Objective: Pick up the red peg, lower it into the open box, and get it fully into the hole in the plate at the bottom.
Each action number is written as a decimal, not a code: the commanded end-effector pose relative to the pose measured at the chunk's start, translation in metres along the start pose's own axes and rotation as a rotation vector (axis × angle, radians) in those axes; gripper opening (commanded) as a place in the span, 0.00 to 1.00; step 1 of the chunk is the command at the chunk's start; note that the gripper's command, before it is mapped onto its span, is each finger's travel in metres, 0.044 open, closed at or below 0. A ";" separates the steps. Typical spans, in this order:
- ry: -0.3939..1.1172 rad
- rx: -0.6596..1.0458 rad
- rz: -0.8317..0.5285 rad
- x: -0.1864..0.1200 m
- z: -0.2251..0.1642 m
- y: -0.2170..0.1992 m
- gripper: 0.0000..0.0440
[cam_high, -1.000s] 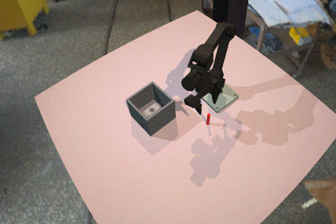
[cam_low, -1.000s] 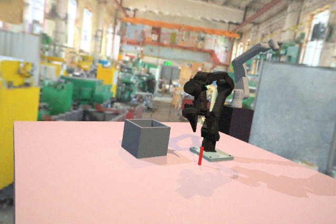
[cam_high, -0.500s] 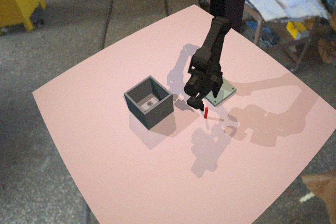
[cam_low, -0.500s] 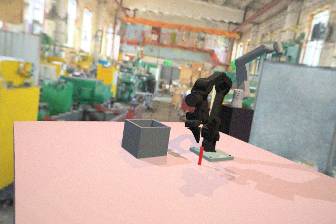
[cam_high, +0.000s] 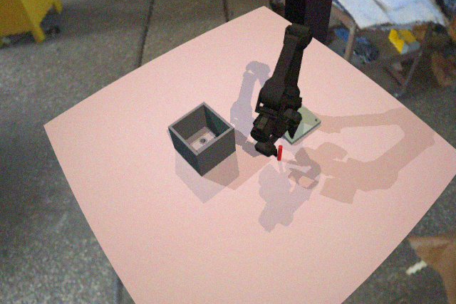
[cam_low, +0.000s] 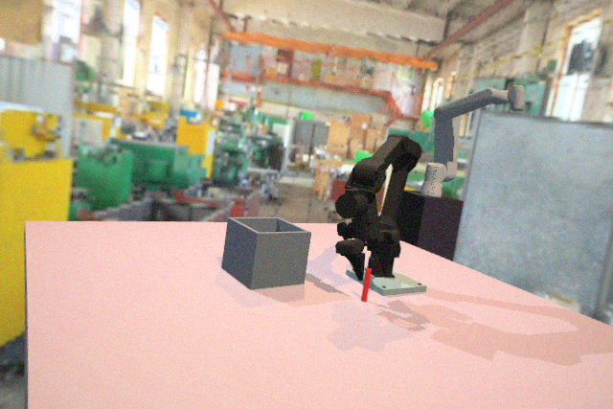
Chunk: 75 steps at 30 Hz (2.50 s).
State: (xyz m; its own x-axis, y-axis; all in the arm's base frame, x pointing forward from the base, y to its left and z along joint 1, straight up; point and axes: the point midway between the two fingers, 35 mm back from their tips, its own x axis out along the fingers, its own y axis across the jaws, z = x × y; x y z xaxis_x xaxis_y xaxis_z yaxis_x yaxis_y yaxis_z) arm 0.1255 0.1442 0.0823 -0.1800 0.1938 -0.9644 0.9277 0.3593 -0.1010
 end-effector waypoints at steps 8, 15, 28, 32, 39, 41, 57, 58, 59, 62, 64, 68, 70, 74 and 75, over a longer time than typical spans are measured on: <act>-0.025 -0.006 0.000 0.024 0.007 0.005 0.68; -0.030 -0.038 0.008 0.028 0.006 0.012 0.27; 0.000 -0.094 0.048 0.018 -0.002 0.021 0.00; 0.041 -0.106 0.089 0.007 -0.011 0.026 0.00; 0.090 -0.142 0.174 -0.020 -0.021 0.033 0.00; 0.097 -0.154 0.198 -0.029 -0.023 0.035 0.00; 0.039 -0.216 0.396 -0.106 -0.009 0.043 0.00; 0.030 -0.214 0.407 -0.111 -0.007 0.044 0.00; 0.020 -0.212 0.417 -0.115 -0.004 0.045 0.00; -0.012 -0.203 0.443 -0.128 0.004 0.046 0.00; -0.034 -0.193 0.458 -0.136 0.011 0.047 0.00; -0.079 -0.167 0.479 -0.148 0.025 0.050 0.00; -0.099 -0.152 0.483 -0.153 0.032 0.051 0.00; -0.134 -0.120 0.482 -0.160 0.047 0.053 0.00; -0.141 -0.111 0.481 -0.162 0.051 0.053 0.00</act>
State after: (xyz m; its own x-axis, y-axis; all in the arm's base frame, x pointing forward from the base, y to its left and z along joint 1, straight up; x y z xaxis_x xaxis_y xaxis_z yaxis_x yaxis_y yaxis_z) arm 0.2151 0.0956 0.2184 0.3039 0.2676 -0.9144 0.8461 0.3654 0.3881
